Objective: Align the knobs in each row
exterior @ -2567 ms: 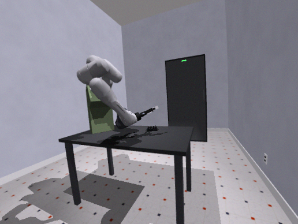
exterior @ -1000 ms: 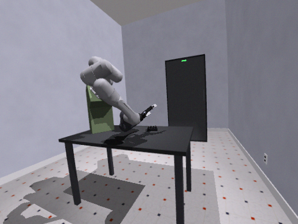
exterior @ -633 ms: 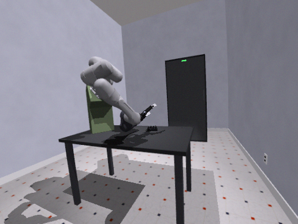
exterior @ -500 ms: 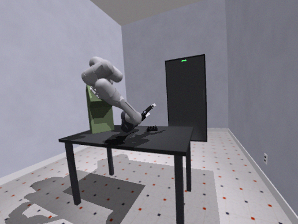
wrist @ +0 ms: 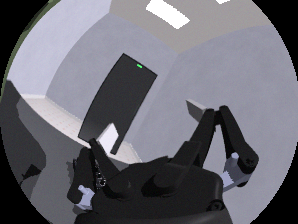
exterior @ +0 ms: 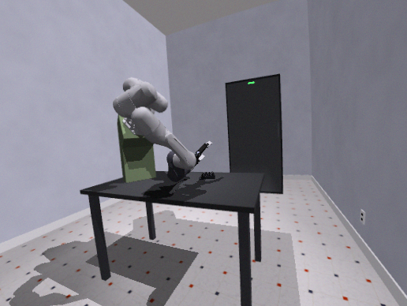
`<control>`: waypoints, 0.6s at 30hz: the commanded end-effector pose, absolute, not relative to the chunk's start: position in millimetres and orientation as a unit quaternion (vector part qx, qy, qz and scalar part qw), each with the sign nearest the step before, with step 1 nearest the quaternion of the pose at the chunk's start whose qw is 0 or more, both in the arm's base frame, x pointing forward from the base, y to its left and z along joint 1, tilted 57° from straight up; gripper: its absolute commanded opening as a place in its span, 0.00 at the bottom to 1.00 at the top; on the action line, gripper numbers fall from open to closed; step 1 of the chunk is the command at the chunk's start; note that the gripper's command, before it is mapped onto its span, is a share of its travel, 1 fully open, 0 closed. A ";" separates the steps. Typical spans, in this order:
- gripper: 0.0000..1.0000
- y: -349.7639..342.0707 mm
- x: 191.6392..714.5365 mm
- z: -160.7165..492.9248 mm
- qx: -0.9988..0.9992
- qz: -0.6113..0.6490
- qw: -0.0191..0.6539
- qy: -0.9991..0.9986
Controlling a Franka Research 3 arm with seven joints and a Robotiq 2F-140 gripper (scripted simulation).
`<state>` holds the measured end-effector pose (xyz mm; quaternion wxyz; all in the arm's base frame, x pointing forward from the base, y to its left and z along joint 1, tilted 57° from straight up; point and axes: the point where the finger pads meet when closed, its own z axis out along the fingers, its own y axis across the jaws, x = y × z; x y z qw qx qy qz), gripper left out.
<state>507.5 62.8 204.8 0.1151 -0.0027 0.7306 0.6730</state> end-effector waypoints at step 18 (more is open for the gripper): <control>1.00 66.3 501.1 193.8 -0.085 0.637 0.126 0.756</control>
